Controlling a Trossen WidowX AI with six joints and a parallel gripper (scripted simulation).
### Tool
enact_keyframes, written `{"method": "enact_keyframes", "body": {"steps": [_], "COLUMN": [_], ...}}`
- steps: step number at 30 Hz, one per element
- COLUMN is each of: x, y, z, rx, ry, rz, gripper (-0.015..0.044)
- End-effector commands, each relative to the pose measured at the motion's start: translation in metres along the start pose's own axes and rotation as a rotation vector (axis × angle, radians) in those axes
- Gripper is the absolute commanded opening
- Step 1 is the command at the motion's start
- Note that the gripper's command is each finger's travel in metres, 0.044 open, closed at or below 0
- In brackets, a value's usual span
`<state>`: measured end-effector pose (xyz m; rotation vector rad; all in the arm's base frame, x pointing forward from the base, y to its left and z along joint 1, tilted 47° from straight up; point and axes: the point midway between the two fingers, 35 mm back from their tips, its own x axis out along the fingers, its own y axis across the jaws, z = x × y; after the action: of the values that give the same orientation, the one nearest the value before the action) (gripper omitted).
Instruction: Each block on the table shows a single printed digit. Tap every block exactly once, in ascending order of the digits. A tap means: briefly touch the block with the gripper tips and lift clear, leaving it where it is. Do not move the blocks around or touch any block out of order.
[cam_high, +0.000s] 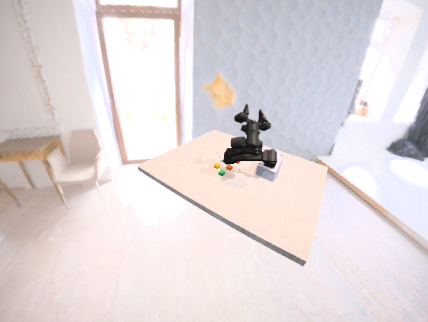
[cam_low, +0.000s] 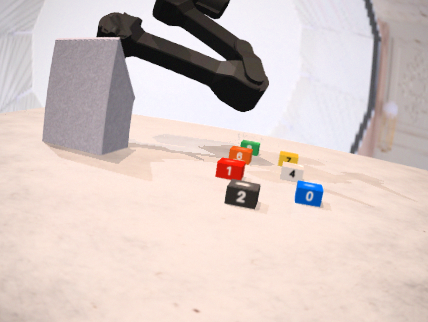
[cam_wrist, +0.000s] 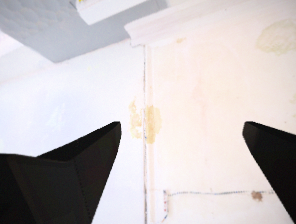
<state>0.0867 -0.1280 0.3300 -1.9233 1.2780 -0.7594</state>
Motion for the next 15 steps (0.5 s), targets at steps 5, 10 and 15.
{"method": "enact_keyframes", "body": {"steps": [5, 10, 15], "x": [0.0, 0.02, 0.062], "y": [-0.015, -0.011, 0.013], "z": [-0.034, -0.081, -0.108], "rx": [0.266, 0.651, 1.011], "ry": [-0.07, -0.177, -0.287], "rz": [-0.108, -0.178, -0.138], "gripper": [0.04, 0.04, 0.04]}}
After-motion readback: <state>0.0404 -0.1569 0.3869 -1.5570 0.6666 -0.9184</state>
